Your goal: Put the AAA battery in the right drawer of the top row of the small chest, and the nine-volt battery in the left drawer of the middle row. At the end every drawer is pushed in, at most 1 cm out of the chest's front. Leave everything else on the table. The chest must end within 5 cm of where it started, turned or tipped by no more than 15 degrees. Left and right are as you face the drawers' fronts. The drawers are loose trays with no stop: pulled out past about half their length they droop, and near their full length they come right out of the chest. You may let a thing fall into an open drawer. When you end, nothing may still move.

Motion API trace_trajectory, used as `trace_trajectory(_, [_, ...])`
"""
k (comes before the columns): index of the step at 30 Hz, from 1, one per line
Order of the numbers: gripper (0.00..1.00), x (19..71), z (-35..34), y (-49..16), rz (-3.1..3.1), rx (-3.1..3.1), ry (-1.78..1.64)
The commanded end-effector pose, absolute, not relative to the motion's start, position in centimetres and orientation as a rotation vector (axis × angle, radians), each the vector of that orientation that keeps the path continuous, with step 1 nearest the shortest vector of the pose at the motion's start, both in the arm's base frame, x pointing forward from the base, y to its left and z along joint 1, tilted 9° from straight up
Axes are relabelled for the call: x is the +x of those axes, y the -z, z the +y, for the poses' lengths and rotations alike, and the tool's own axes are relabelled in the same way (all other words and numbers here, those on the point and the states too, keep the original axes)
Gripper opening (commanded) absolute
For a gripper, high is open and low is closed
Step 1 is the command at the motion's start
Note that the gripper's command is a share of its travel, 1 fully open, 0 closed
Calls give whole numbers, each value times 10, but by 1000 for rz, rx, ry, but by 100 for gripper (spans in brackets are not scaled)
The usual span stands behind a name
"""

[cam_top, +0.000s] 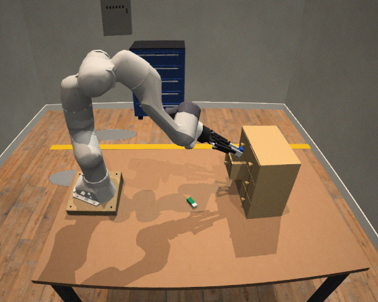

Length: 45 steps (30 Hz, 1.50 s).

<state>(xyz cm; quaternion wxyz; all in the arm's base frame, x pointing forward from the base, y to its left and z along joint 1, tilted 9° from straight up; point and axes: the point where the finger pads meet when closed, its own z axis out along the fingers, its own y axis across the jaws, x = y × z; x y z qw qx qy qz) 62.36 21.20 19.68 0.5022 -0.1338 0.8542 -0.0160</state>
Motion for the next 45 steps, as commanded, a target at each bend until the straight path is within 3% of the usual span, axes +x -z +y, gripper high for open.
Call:
trace_trajectory(1, [14,625,211,-197,2064,-322,38])
trace_trajectory(21, [14,625,209,-195,2064,-322,38])
trace_trajectory(33, [26,625,209,-195,2064,-322,38])
trace_trajectory(34, [100,625,209,-195,2064,-322,38])
trace_trajectory(45, [100,625,209,-195,2064,-322,38])
